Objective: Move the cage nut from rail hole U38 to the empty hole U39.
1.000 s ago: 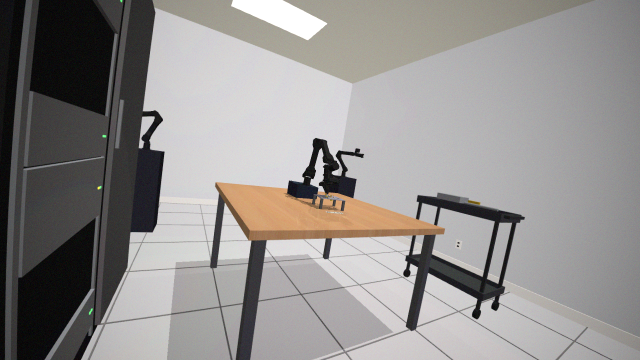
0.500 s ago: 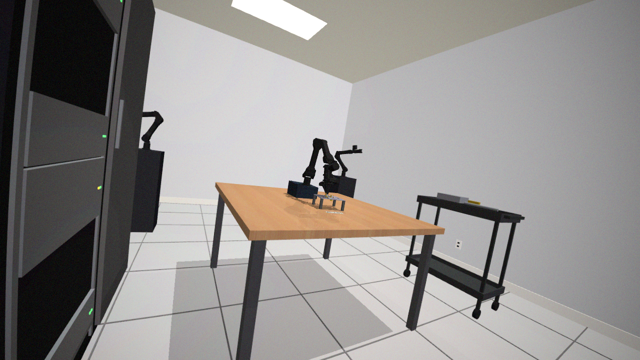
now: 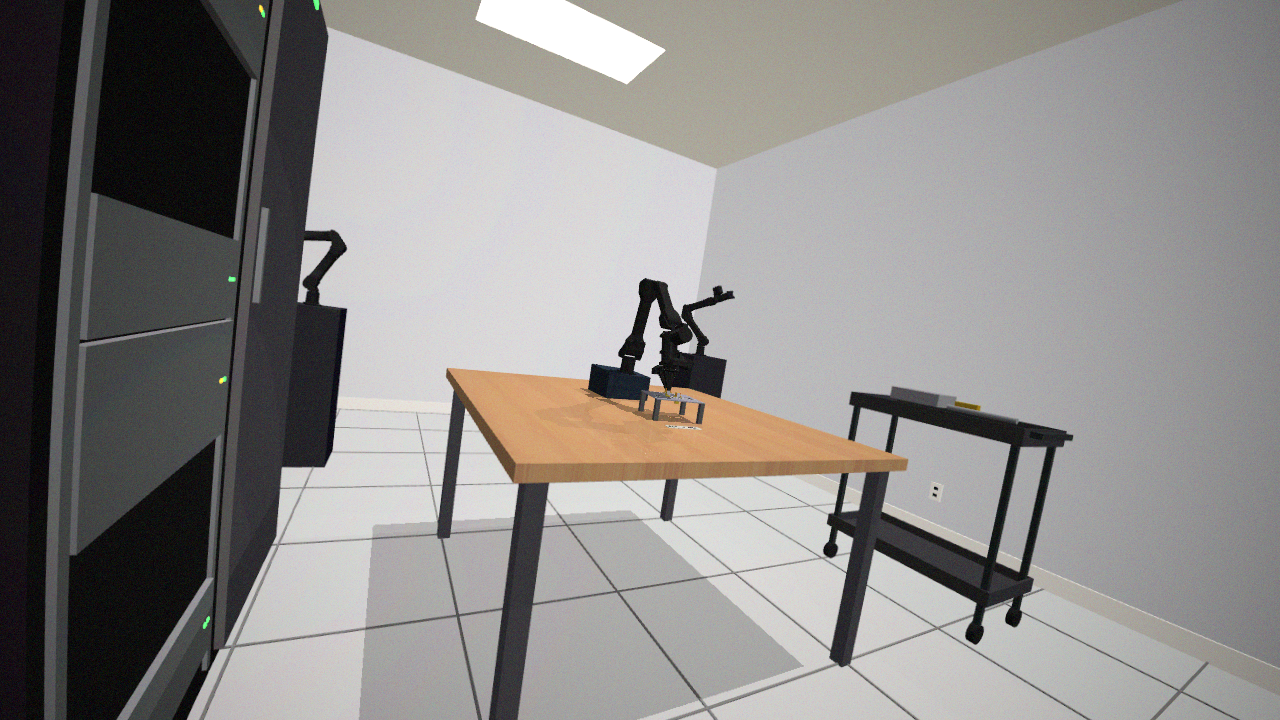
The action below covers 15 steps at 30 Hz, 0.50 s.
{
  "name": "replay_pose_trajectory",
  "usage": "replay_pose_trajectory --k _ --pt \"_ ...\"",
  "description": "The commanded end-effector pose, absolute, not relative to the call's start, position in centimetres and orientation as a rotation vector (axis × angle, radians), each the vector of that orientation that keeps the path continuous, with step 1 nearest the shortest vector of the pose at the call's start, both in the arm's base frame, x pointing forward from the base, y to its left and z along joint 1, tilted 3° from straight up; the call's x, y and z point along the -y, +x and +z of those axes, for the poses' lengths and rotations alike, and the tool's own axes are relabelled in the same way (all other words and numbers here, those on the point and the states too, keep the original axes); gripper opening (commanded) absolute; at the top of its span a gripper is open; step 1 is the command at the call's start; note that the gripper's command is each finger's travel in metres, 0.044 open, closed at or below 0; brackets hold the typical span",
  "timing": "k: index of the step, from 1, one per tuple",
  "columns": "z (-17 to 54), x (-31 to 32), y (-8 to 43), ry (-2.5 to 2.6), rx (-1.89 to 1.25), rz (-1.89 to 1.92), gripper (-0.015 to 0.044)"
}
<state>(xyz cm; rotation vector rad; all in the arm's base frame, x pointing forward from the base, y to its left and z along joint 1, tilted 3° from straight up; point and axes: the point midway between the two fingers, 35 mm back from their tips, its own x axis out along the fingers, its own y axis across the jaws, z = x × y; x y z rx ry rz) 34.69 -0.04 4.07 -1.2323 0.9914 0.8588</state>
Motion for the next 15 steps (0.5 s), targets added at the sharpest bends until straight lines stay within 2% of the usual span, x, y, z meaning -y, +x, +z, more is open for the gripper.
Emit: replay_pose_trajectory --k 1,15 --pt "3.95 0.0 34.68 -1.233 -0.99 0.864 0.0035" --pt "3.96 0.02 34.73 -1.226 -1.001 0.878 0.0035"
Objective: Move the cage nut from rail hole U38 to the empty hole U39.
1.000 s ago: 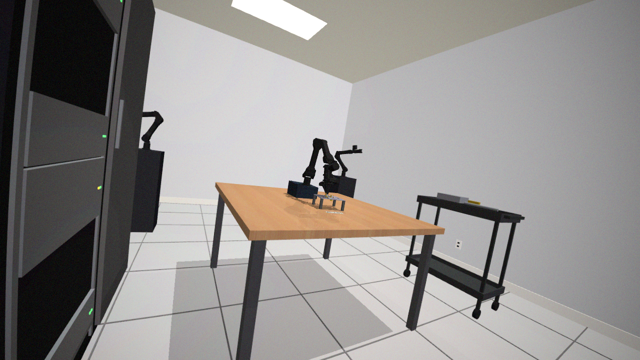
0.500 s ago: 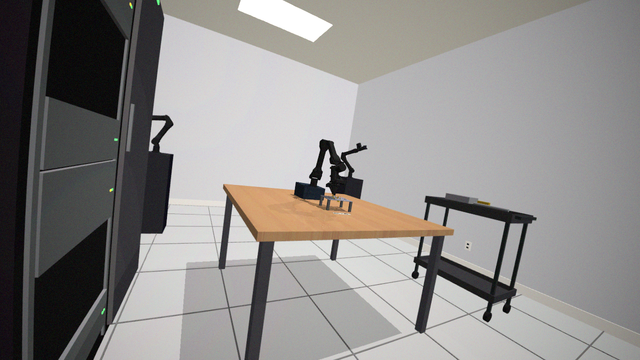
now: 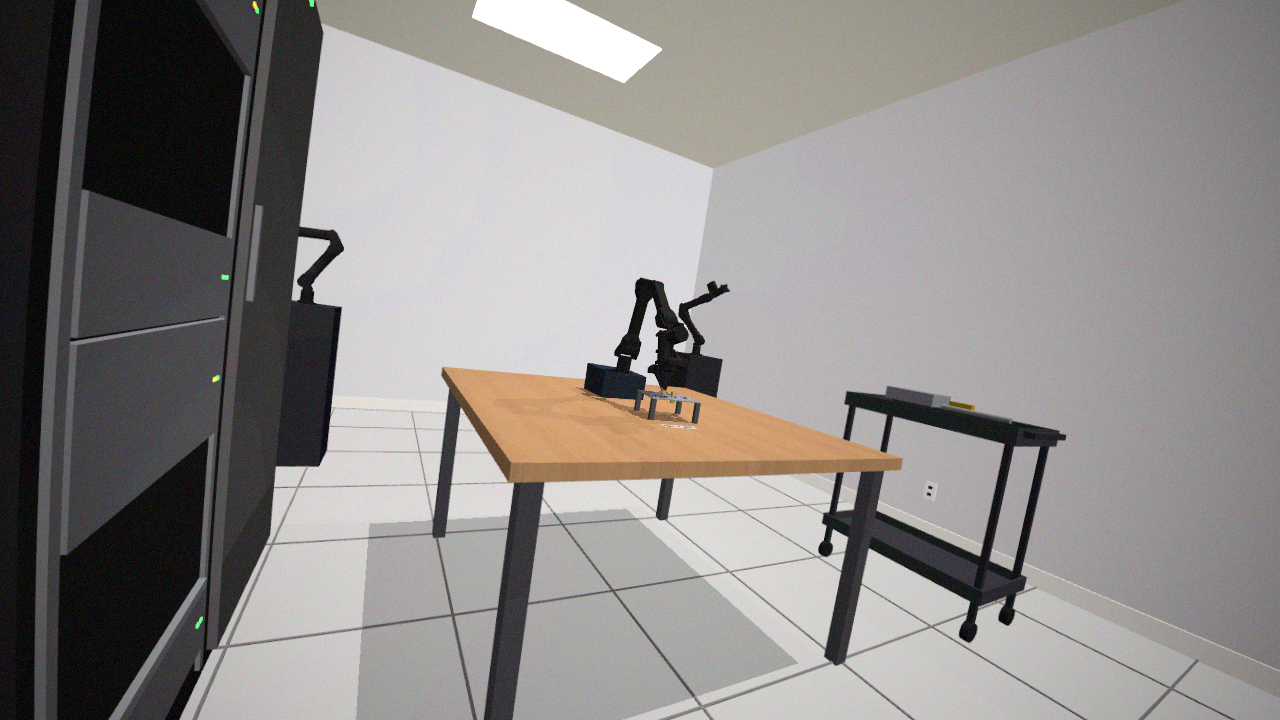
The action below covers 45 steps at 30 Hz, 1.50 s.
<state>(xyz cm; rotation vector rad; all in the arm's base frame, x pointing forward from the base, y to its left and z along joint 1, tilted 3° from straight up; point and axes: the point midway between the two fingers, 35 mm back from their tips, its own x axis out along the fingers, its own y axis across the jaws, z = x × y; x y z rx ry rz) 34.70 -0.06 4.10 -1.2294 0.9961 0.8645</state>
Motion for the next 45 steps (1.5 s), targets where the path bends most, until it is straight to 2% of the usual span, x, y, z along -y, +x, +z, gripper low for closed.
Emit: replay_pose_trajectory --k 1,45 --pt "3.96 0.02 34.74 -1.225 -1.003 0.88 0.0035" --pt "4.01 0.01 34.71 -1.219 -1.013 0.892 0.0035"
